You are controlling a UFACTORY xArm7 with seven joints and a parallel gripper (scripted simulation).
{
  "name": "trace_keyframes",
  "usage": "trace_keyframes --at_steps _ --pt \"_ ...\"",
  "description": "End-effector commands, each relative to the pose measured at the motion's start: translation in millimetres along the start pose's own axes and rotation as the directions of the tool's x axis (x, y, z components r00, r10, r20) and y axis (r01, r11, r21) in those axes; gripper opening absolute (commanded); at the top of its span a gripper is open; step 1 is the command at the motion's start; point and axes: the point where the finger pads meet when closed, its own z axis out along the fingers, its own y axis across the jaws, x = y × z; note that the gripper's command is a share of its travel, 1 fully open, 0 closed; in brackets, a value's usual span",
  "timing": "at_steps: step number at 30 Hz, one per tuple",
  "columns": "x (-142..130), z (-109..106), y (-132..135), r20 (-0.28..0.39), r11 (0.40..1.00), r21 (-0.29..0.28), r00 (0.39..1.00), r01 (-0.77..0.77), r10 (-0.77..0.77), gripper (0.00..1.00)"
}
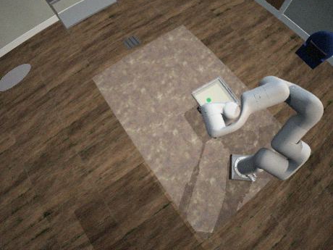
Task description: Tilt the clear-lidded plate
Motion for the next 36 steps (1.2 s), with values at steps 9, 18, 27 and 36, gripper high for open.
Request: trace_keyframes --at_steps 9,18,27,36 --pt "-1 11 0 0.002 1.000 0.001 1.000 0.000 0.000 0.61" --pt "-1 18 0 0.002 1.000 0.001 1.000 0.000 0.000 0.61" --pt "-1 21 0 0.002 1.000 0.001 1.000 0.000 0.000 0.61" --pt "-1 22 0 0.002 1.000 0.001 1.000 0.000 0.000 0.61"
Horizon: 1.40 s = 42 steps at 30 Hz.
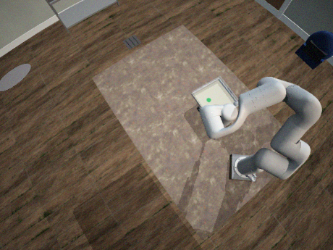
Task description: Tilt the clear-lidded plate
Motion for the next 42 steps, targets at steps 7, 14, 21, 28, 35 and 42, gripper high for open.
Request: trace_keyframes --at_steps 7,14,21,28,35,42 --pt "-0.7 -0.6 -0.1 0.002 1.000 0.001 1.000 0.001 -0.001 0.61" --pt "-0.7 -0.6 -0.1 0.002 1.000 0.001 1.000 0.001 -0.001 0.00" --pt "-0.7 -0.6 -0.1 0.002 1.000 0.001 1.000 0.001 -0.001 0.00" --pt "-0.7 -0.6 -0.1 0.002 1.000 0.001 1.000 0.001 -0.001 0.00" --pt "-0.7 -0.6 -0.1 0.002 1.000 0.001 1.000 0.001 -0.001 0.00" --pt "-0.7 -0.6 -0.1 0.002 1.000 0.001 1.000 0.001 -0.001 0.00"
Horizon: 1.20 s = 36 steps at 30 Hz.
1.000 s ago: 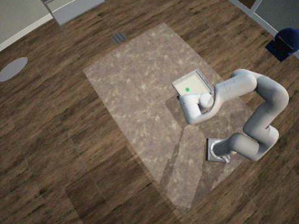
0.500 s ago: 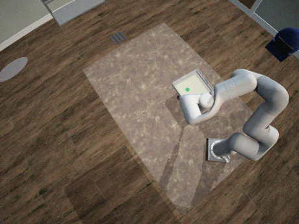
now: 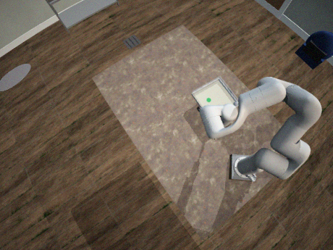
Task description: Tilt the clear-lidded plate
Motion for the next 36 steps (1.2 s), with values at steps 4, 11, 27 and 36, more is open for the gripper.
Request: trace_keyframes --at_steps 4,11,27,36 --pt "-0.7 -0.7 -0.2 0.002 1.000 0.002 1.000 0.000 0.000 0.00" --pt "-1.1 -0.7 -0.2 0.002 1.000 0.002 1.000 0.000 0.000 0.00" --pt "-3.8 -0.8 -0.2 0.002 1.000 0.002 1.000 0.000 0.000 0.00" --pt "-3.8 -0.8 -0.2 0.002 1.000 0.002 1.000 0.000 0.000 0.00"
